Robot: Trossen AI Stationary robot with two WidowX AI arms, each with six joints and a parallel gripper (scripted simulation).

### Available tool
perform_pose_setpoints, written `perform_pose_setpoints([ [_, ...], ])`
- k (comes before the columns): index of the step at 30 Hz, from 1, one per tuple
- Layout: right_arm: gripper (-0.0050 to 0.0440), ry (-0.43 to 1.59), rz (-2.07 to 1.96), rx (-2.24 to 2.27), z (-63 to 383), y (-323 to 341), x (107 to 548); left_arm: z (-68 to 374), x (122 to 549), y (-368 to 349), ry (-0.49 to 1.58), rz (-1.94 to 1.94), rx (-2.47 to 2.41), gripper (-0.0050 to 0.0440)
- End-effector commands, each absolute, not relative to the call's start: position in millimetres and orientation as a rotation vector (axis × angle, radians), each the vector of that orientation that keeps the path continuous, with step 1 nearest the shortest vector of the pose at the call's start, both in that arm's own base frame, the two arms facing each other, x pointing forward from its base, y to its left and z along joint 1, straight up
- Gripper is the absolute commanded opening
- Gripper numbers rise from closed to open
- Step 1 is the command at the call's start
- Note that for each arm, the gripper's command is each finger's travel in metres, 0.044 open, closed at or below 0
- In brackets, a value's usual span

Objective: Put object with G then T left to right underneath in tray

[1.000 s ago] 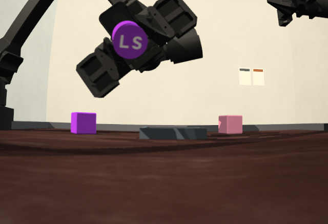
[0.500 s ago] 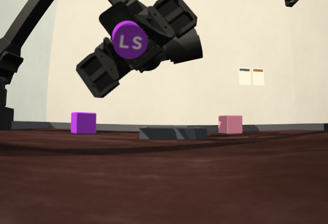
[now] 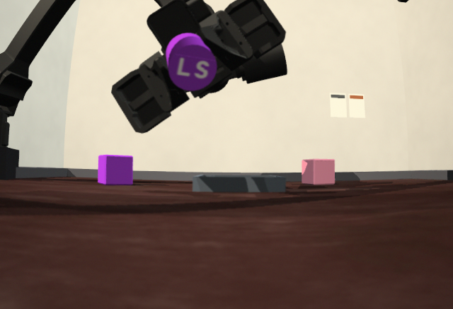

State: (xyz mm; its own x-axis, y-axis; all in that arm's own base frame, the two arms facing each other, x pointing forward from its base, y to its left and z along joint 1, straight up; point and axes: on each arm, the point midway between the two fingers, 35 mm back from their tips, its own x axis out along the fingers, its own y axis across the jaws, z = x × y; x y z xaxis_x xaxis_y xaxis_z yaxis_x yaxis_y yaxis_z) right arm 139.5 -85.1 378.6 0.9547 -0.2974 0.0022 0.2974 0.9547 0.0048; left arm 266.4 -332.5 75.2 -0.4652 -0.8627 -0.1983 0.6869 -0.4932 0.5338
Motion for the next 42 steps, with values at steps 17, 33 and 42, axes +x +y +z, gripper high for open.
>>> perform_pose_setpoints([
  [17,-0.0050,0.000,-0.300,-0.005,383,-84,139,60,312,-361,0.142,-1.932,0.676,0.0137],
  [33,-0.0050,0.000,-0.300,-0.005,383,-84,139,51,355,-373,0.587,-1.607,0.679,0.0137],
  [42,-0.0050,0.000,-0.300,-0.005,383,-84,139,52,384,-378,0.785,-1.319,0.624,0.0137],
])
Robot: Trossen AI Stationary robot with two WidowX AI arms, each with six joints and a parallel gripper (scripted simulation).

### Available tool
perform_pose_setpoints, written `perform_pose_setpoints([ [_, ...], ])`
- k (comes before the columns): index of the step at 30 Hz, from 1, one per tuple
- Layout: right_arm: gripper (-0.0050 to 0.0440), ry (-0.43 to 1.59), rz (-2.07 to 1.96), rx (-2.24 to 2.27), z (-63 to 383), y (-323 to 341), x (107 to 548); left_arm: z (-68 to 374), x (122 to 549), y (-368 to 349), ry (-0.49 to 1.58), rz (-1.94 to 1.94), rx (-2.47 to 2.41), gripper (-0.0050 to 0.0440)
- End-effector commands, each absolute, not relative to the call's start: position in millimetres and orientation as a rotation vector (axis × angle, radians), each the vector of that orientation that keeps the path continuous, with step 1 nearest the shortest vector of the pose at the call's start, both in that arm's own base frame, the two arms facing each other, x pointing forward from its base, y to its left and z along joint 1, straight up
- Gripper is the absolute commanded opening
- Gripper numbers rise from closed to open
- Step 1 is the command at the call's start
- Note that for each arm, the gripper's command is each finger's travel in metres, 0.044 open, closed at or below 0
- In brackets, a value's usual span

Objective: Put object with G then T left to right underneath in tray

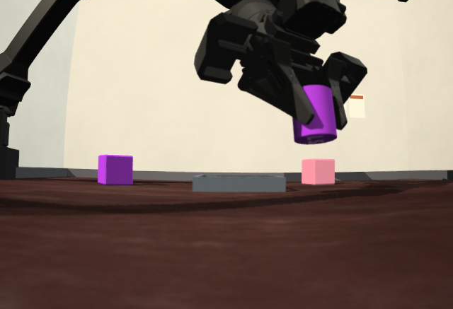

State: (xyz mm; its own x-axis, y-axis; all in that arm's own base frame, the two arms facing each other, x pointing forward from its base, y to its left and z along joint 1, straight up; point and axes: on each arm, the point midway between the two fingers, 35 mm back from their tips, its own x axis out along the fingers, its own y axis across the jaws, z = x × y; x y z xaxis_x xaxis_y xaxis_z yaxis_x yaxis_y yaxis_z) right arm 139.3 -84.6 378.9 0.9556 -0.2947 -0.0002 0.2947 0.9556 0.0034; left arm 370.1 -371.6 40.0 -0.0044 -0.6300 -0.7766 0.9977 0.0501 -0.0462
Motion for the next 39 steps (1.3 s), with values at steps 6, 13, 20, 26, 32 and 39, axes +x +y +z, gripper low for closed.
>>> perform_pose_setpoints([
  [6,-0.0050,0.000,-0.300,-0.005,383,-84,139,56,400,-379,0.860,-1.146,0.572,0.0137],
  [13,-0.0050,0.000,-0.300,-0.005,383,-84,139,63,419,-379,0.916,-0.934,0.493,0.0137],
  [20,-0.0050,0.000,-0.300,-0.005,383,-84,139,72,437,-379,0.942,-0.707,0.387,0.0137],
  [26,-0.0050,0.000,-0.300,-0.005,383,-84,139,68,441,-378,0.954,-0.653,0.364,0.0137],
  [32,-0.0050,0.000,-0.300,-0.005,383,-84,139,65,443,-377,0.955,-0.647,0.361,0.0137],
  [39,-0.0050,0.000,-0.300,-0.005,383,-84,139,41,444,-378,0.975,-0.640,0.361,0.0137],
])
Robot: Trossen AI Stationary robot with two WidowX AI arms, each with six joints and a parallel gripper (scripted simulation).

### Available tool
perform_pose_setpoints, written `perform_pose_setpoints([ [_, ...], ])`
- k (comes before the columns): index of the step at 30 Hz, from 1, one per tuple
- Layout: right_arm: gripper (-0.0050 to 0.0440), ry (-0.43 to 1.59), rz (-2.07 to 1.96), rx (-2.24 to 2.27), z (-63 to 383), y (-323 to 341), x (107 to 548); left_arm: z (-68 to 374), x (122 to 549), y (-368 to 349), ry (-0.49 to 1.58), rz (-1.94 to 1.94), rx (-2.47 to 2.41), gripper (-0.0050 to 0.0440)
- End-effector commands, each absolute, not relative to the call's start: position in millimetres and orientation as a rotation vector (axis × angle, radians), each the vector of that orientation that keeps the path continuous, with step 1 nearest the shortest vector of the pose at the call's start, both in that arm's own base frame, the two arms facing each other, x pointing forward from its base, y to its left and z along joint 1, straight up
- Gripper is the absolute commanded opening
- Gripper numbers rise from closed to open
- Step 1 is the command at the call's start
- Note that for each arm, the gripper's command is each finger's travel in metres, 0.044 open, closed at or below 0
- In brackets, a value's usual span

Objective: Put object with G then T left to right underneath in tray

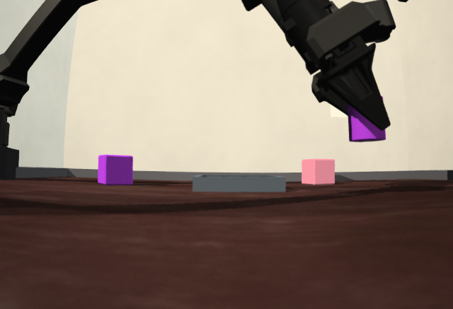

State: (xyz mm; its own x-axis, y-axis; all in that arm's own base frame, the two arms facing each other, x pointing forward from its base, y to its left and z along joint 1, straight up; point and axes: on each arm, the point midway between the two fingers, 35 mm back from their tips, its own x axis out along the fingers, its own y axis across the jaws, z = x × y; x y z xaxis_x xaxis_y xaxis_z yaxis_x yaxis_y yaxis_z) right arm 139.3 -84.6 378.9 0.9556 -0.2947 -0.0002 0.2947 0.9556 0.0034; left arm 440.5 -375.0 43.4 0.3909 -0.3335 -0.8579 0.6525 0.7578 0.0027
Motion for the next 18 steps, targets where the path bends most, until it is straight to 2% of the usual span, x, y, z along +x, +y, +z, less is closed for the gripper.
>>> perform_pose_setpoints([
  [1,-0.0050,0.000,-0.300,-0.005,383,-84,139,41,444,-378,0.975,-0.640,0.361,0.0137],
  [11,-0.0050,0.000,-0.300,-0.005,383,-84,139,13,445,-378,0.993,-0.628,0.359,0.0137],
  [18,-0.0050,0.000,-0.300,-0.005,383,-84,139,20,448,-381,0.972,-0.632,0.352,0.0137],
])
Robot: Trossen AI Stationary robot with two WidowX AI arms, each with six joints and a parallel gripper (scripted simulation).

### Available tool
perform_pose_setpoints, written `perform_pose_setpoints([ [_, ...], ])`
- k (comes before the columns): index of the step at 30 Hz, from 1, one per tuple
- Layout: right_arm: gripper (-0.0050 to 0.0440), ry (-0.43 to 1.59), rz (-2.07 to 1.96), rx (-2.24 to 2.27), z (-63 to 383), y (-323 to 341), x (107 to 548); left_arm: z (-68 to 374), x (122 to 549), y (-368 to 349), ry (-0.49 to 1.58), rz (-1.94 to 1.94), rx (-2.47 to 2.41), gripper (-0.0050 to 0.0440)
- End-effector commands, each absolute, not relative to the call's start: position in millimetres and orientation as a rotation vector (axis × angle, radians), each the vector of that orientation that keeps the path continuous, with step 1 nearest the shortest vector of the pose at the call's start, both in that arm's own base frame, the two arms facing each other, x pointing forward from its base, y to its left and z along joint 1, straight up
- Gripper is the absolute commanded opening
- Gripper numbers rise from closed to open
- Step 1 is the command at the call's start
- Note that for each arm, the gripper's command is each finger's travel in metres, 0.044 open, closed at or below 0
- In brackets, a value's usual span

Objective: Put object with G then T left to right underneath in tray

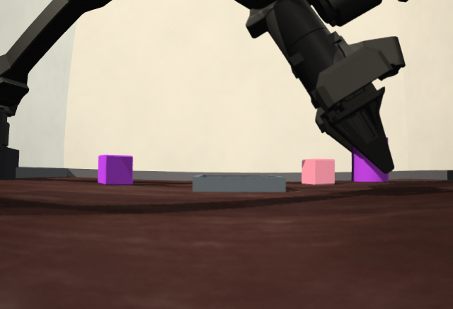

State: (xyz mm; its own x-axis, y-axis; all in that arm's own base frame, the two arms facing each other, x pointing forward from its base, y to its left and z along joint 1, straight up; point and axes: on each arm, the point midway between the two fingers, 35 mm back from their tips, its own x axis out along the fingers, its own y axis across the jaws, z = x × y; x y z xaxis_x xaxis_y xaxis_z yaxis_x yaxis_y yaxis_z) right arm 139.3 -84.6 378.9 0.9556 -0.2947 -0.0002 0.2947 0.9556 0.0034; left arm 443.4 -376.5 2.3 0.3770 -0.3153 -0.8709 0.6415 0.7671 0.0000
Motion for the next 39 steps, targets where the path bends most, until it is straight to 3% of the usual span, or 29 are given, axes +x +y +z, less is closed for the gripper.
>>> perform_pose_setpoints([
  [1,-0.0050,0.000,-0.300,-0.005,383,-84,139,20,448,-381,0.972,-0.632,0.352,0.0137],
  [22,-0.0050,0.000,-0.300,-0.005,383,-84,139,-9,447,-380,0.989,-0.630,0.358,0.0137],
  [33,-0.0050,0.000,-0.300,-0.005,383,-84,139,4,449,-381,0.967,-0.636,0.351,0.0400],
  [39,-0.0050,0.000,-0.300,-0.005,383,-84,139,4,449,-381,0.967,-0.636,0.351,0.0400],
])
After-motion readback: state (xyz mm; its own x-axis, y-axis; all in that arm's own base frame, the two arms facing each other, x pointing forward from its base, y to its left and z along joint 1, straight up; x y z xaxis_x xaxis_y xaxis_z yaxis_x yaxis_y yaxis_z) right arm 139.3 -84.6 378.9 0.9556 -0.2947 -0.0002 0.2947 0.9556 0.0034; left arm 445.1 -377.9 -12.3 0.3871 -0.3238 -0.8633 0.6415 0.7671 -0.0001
